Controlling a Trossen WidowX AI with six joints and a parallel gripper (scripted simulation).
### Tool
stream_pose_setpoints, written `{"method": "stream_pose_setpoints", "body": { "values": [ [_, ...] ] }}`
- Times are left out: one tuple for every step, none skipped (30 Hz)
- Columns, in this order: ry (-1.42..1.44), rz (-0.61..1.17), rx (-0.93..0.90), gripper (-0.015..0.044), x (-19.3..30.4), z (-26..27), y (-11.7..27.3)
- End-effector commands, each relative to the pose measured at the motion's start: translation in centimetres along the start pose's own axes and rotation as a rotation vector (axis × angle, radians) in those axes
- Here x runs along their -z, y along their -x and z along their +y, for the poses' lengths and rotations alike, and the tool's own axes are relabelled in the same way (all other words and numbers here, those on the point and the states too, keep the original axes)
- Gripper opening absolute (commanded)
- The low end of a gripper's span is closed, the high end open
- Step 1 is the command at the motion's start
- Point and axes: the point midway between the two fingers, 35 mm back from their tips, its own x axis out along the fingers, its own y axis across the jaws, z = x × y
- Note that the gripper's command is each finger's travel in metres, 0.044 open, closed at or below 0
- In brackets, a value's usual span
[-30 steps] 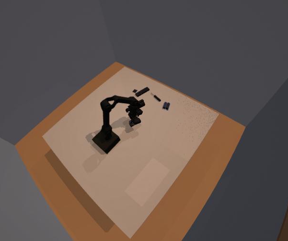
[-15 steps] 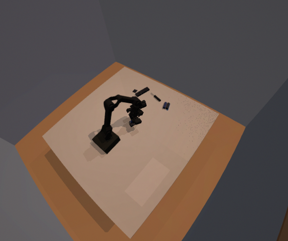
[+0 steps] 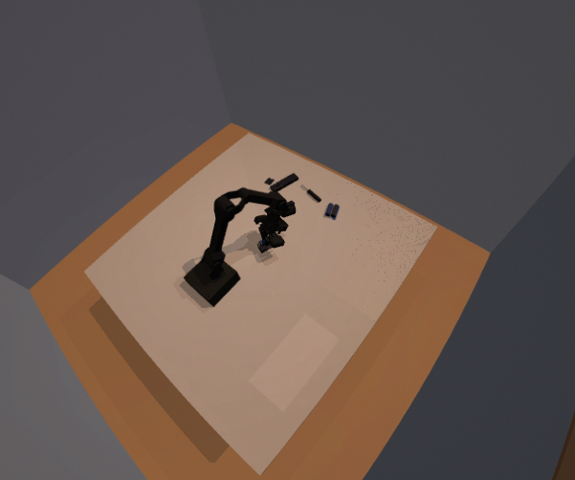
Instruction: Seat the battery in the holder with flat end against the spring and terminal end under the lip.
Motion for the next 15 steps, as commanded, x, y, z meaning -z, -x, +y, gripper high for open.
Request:
{"method": "stream_pose_setpoints", "body": {
  "values": [
    [0.005,0.034,-0.002,0.0085,-0.17,0.04,-0.30],
    [0.005,0.040,-0.002,0.0085,-0.21,0.04,-0.33],
    [0.005,0.047,-0.002,0.0085,-0.25,0.04,-0.37],
    [0.005,0.054,-0.001,0.0085,-0.29,0.04,-0.40],
    [0.005,0.061,-0.001,0.0085,-0.33,0.04,-0.44],
    [0.005,0.068,-0.001,0.0085,-0.37,0.04,-0.47],
    [0.005,0.074,-0.001,0.0085,-0.41,0.04,-0.51],
    [0.005,0.081,-0.001,0.0085,-0.44,0.04,-0.54],
    [0.005,0.088,-0.001,0.0085,-0.48,0.04,-0.58],
    [0.005,0.095,-0.001,0.0085,-0.52,0.04,-0.62],
    [0.005,0.100,-0.001,0.0085,-0.55,0.04,-0.65],
    [0.005,0.104,-0.001,0.0085,-0.57,0.04,-0.66],
    [0.005,0.105,-0.001,0.0085,-0.58,0.04,-0.67],
    [0.005,0.105,-0.001,0.0085,-0.59,0.04,-0.67],
    [0.005,0.105,0.000,0.0085,-0.62,0.04,-0.66]
  ]
}}
